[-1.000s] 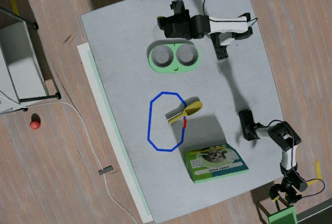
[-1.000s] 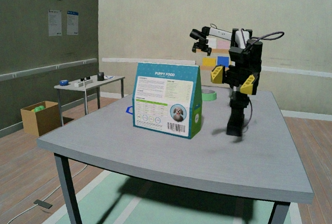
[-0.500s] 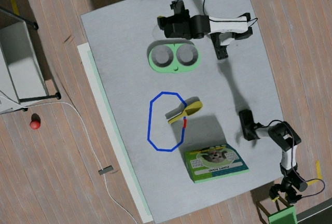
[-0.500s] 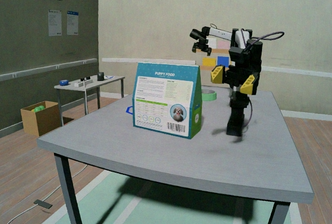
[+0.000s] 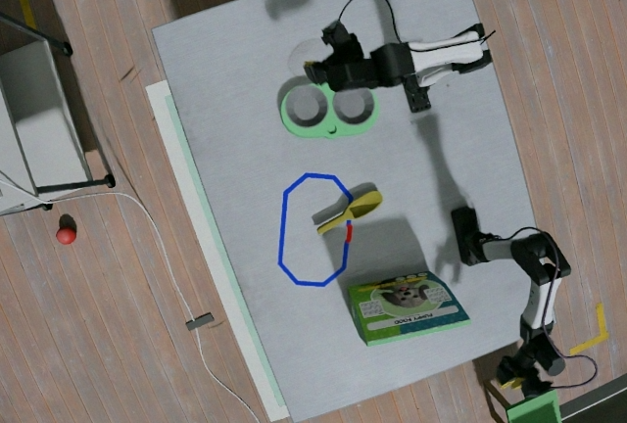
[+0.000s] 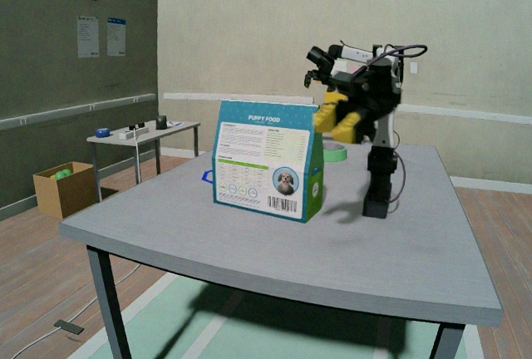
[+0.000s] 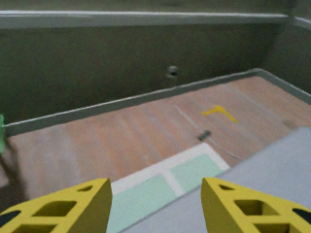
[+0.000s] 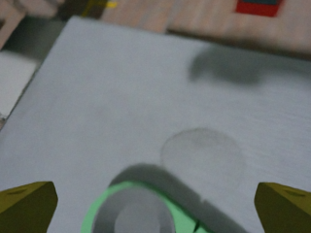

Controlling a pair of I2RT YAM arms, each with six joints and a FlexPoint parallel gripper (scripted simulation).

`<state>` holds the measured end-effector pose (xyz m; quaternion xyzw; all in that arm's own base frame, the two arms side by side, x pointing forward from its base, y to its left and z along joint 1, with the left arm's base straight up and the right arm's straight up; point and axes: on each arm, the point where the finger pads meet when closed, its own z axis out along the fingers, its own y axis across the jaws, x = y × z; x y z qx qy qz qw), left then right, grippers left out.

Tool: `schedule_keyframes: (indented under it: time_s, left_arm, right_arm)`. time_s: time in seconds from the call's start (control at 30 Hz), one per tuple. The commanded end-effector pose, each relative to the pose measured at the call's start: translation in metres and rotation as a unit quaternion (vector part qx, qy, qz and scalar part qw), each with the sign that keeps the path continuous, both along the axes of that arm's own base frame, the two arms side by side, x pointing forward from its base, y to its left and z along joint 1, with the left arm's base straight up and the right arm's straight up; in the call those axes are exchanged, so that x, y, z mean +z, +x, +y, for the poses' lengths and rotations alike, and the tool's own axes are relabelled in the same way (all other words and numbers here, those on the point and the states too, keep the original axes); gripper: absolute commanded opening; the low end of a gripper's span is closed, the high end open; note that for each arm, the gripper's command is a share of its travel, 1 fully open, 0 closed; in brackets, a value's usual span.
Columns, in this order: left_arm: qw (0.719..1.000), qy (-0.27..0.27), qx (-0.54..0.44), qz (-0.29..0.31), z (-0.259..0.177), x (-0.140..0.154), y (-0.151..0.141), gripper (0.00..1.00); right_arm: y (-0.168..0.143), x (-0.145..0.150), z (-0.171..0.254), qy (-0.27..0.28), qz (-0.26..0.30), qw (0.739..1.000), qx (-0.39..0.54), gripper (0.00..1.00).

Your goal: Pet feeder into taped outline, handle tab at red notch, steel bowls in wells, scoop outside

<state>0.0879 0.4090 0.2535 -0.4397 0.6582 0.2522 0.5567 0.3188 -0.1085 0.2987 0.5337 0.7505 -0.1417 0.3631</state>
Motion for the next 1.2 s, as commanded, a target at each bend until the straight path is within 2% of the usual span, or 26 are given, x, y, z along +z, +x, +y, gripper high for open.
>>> schedule_keyframes:
  time_s: [0.0, 0.13, 0.23, 0.37, 0.5, 0.57, 0.73, 0.87, 0.97, 1.07, 1.13, 1.17]
  left_arm:
    - [1.000, -0.011, 0.004, -0.001, 0.006, 0.011, 0.012, 0.48]
    - [0.998, -0.028, -0.048, 0.001, -0.004, 0.017, 0.074, 0.48]
    - [0.994, -0.041, -0.104, 0.006, -0.025, 0.025, 0.137, 0.48]
    - [0.982, -0.054, -0.181, 0.015, -0.071, 0.036, 0.219, 0.48]
    - [0.964, -0.064, -0.257, 0.027, -0.136, 0.047, 0.290, 0.48]
    - [0.964, -0.064, -0.257, 0.027, -0.136, 0.047, 0.290, 0.48]
    - [0.933, -0.071, -0.349, 0.044, -0.240, 0.060, 0.358, 0.48]
    - [0.898, -0.054, -0.431, 0.072, -0.336, 0.067, 0.390, 0.48]
    - [0.873, -0.086, -0.469, 0.105, -0.399, 0.045, 0.402, 0.48]
    - [0.853, -0.134, -0.481, 0.151, -0.449, 0.009, 0.410, 0.48]
    - [0.853, -0.134, -0.481, 0.151, -0.449, 0.009, 0.410, 0.48]
    - [0.847, -0.150, -0.482, 0.169, -0.465, -0.005, 0.411, 0.48]
  right_arm:
    - [0.007, 0.011, 0.014, 0.004, -0.029, 0.998, 0.057, 1.00]
    - [0.006, 0.007, 0.041, 0.003, -0.033, 0.991, 0.133, 1.00]
    - [0.004, 0.004, 0.066, 0.001, -0.038, 0.979, 0.199, 1.00]
    - [-0.002, 0.000, 0.098, -0.006, -0.047, 0.957, 0.287, 1.00]
    - [-0.010, -0.005, 0.128, -0.017, -0.059, 0.926, 0.372, 1.00]
    - [-0.010, -0.005, 0.128, -0.017, -0.059, 0.926, 0.372, 1.00]
    - [-0.025, -0.011, 0.165, -0.035, -0.078, 0.877, 0.473, 1.00]
    - [-0.040, -0.017, 0.193, -0.053, -0.097, 0.828, 0.550, 1.00]
    - [-0.052, -0.021, 0.212, -0.067, -0.112, 0.790, 0.600, 1.00]
    - [-0.065, -0.025, 0.230, -0.082, -0.129, 0.747, 0.646, 1.00]
    - [-0.065, -0.025, 0.230, -0.082, -0.129, 0.747, 0.646, 1.00]
    - [-0.070, -0.027, 0.235, -0.088, -0.136, 0.733, 0.661, 1.00]
